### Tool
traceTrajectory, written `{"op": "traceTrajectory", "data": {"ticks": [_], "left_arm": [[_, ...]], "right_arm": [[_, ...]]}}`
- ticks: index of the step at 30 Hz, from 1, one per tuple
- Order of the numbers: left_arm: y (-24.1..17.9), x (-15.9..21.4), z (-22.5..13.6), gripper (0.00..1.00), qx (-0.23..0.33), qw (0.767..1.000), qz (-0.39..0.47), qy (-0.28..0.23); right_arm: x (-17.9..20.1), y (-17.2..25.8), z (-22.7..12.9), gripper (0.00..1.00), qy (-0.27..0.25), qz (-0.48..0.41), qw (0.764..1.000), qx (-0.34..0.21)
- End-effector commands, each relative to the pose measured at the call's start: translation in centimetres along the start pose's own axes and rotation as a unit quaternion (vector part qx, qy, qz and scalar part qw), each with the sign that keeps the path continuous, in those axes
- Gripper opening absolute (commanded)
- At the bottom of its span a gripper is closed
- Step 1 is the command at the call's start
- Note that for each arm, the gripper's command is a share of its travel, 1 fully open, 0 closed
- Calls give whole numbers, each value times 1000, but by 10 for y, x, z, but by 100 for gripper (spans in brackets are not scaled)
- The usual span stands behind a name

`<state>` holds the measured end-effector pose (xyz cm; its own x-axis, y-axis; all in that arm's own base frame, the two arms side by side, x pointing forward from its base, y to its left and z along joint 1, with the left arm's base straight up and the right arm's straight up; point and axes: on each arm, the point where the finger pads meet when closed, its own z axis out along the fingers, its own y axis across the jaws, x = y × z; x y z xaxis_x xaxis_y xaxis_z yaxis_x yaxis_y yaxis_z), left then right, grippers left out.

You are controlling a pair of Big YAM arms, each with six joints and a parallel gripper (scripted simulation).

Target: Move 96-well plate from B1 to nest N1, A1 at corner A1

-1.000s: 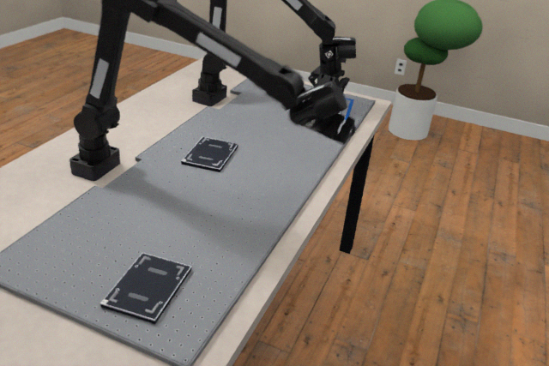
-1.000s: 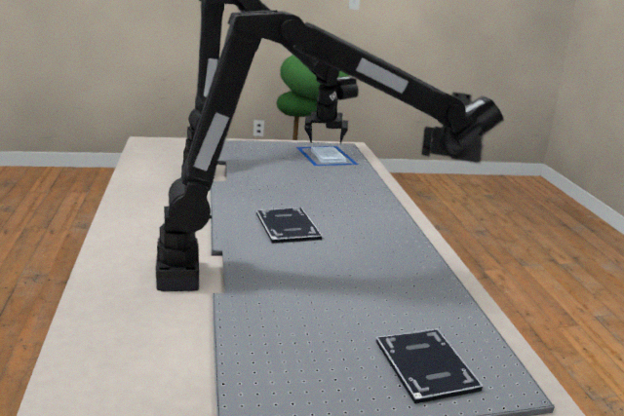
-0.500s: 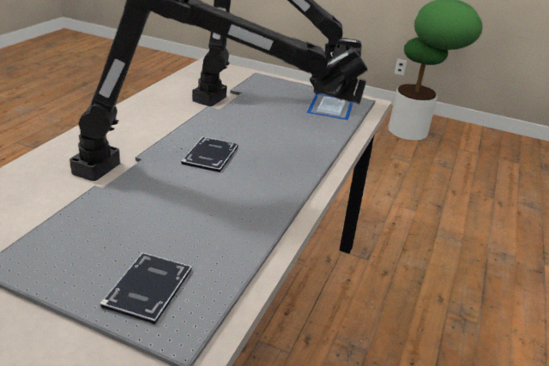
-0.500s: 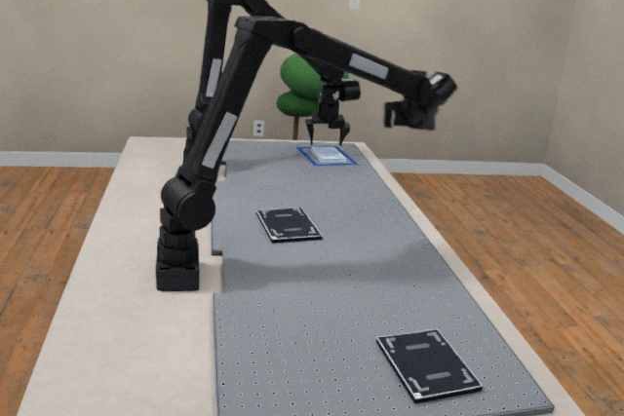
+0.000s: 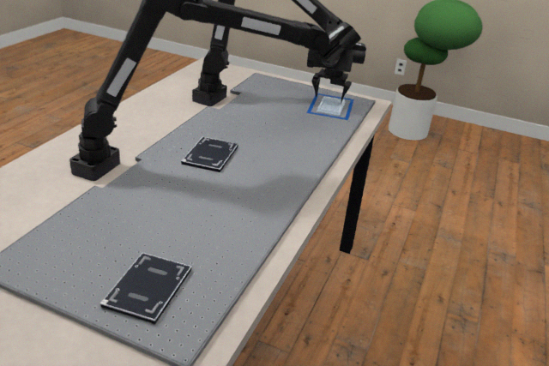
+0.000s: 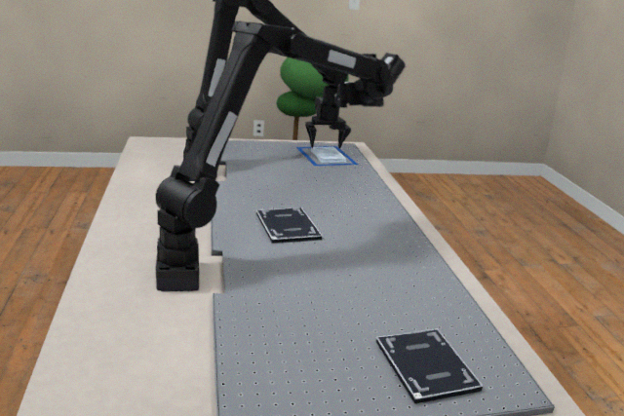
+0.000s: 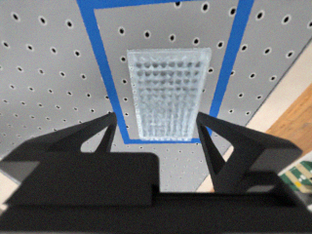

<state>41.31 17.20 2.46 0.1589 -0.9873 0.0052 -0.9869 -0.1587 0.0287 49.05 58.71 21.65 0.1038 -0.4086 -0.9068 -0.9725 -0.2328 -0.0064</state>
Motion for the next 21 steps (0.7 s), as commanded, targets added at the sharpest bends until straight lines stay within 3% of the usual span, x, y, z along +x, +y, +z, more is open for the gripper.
{"op": "traceTrajectory", "data": {"ticks": [1,9,21], "left_arm": [[-29,-5,-32,100,37,999,-10,-6],[-29,-5,-32,100,37,999,-10,-7],[-33,-4,3,100,24,1000,-15,-4]], "right_arm": [[-9,-30,-9,100,-4,-5,1000,15],[-9,-30,-9,100,-4,-5,1000,15],[-9,-30,-9,100,-4,-5,1000,15]]}}
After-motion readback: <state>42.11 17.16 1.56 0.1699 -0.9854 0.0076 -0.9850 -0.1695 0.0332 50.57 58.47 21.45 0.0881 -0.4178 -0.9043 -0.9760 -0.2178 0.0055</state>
